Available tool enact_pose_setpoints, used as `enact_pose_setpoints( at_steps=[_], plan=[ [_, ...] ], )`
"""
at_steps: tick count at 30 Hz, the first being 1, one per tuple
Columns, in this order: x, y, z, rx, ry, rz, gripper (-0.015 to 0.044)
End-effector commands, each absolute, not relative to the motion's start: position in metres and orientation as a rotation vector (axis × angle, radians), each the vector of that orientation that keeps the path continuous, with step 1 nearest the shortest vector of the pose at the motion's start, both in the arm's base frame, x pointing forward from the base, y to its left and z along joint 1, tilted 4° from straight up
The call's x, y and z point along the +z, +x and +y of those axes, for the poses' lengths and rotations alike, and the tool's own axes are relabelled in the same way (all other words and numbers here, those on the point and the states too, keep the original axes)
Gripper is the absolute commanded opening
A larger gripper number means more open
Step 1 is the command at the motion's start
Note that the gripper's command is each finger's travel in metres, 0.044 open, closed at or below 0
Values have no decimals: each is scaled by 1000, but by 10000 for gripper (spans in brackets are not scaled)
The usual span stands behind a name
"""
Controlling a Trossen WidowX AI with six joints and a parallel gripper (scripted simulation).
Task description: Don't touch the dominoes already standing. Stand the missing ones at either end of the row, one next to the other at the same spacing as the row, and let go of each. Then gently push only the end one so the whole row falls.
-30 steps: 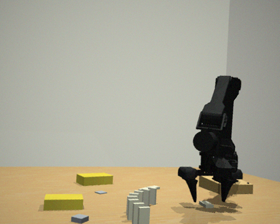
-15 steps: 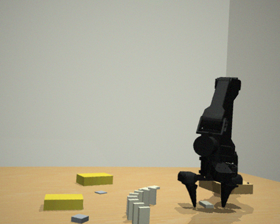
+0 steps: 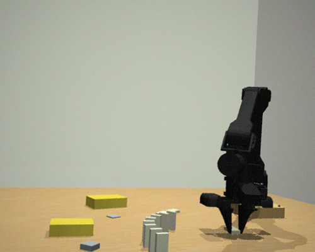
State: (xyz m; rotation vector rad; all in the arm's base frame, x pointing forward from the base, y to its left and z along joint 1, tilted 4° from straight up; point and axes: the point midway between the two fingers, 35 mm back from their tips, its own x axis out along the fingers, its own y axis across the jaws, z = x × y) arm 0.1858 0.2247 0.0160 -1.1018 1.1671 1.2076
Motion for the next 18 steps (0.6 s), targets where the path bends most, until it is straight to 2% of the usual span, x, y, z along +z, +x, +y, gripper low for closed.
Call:
enact_pose_setpoints(
  at_steps=[1,9,18],
  plan=[
    [16,186,224,1201,-1101,1168,107],
    [23,187,224,1201,-1102,1168,107],
    [121,193,213,1200,-1102,1167,107]
  ],
)
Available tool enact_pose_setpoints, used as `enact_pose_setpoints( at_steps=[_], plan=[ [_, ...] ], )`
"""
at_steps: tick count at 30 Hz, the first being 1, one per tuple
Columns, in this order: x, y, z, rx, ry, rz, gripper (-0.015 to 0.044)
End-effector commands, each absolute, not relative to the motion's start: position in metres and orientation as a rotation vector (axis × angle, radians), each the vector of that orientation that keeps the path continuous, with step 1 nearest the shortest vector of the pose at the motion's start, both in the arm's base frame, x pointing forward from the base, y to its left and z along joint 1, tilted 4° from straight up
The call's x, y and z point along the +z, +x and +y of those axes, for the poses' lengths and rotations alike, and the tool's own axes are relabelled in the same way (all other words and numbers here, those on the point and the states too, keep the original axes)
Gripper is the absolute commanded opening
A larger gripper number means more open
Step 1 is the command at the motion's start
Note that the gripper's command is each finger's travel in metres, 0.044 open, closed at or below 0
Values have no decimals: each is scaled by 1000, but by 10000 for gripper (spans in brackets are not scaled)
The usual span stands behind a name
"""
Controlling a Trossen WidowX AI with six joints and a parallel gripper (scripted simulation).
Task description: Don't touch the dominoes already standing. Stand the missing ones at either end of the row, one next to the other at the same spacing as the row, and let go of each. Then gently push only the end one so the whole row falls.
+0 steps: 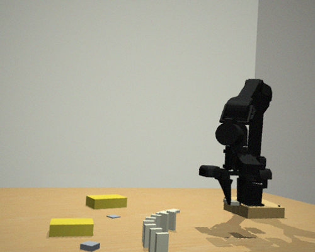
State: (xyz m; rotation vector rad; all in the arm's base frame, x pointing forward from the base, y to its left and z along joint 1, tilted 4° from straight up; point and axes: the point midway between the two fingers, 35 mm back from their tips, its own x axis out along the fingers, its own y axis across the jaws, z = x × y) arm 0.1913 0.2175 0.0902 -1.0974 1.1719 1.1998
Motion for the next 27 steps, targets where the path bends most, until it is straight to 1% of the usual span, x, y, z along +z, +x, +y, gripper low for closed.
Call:
enact_pose_setpoints(
  at_steps=[1,5,10,17,24,27],
  plan=[
    [133,193,212,1200,-1102,1167,107],
    [173,195,207,1200,-1103,1167,107],
    [175,195,208,1158,-1058,1195,107],
    [176,184,215,708,-584,1426,107],
    [176,173,222,237,-99,1546,107],
    [177,172,222,192,-52,1552,107]
  ],
)
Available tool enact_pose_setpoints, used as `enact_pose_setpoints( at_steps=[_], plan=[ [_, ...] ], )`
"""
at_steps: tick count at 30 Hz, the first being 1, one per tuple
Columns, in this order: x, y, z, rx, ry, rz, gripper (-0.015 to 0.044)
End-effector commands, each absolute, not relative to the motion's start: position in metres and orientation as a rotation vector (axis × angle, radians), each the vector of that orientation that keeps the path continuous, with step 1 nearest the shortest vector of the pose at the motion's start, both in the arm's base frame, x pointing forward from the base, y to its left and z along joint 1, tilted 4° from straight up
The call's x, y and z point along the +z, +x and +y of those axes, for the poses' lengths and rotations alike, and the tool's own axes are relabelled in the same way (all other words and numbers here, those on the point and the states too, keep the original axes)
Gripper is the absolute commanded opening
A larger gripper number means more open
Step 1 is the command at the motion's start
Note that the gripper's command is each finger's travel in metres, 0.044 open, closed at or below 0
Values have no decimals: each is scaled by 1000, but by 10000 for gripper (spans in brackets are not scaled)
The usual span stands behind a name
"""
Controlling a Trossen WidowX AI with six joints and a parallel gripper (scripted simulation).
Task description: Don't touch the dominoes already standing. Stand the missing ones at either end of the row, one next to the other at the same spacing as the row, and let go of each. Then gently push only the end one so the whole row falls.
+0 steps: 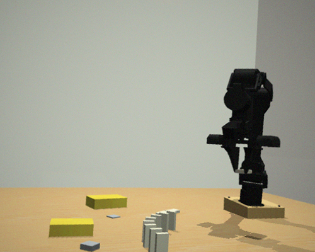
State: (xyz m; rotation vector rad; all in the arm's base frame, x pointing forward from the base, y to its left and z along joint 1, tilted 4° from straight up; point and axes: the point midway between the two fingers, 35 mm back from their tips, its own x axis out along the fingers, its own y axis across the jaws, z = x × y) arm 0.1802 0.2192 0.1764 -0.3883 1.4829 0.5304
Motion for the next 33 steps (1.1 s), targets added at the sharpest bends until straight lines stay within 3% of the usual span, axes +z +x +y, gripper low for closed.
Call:
enact_pose_setpoints(
  at_steps=[1,13,33],
  plan=[
    [177,172,222,192,-52,1552,107],
    [174,174,224,199,-59,1536,107],
    [131,211,282,370,-211,1063,107]
  ],
)
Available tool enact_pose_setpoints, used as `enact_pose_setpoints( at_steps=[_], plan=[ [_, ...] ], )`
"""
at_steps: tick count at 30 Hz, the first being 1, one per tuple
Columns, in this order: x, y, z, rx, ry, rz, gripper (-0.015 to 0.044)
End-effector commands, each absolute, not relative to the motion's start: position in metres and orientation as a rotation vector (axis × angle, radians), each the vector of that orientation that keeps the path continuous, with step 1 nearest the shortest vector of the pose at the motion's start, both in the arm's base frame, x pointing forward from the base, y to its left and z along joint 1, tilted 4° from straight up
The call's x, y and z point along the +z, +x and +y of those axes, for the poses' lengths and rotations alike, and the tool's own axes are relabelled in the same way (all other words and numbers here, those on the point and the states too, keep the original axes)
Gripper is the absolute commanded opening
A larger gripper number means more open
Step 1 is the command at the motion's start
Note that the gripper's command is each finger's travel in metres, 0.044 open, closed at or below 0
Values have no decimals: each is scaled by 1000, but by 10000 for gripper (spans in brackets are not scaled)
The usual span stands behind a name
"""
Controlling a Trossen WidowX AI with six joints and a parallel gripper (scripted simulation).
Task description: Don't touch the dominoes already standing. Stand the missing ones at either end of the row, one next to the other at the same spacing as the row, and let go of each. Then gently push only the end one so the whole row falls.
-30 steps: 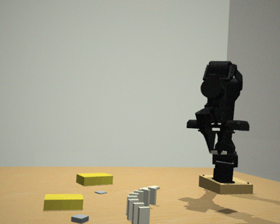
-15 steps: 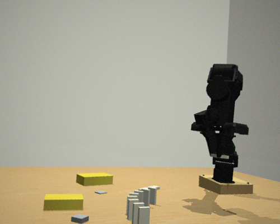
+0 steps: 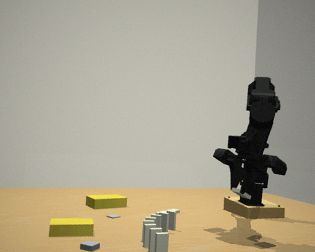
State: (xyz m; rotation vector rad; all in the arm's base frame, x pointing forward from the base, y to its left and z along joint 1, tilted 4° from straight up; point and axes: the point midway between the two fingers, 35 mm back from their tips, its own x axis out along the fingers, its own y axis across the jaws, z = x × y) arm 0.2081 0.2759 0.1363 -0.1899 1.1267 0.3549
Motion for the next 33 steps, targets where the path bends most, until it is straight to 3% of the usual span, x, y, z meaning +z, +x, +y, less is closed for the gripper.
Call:
enact_pose_setpoints(
  at_steps=[1,33],
  plan=[
    [130,212,285,375,-216,1040,107],
    [123,201,326,410,-210,379,107]
  ],
)
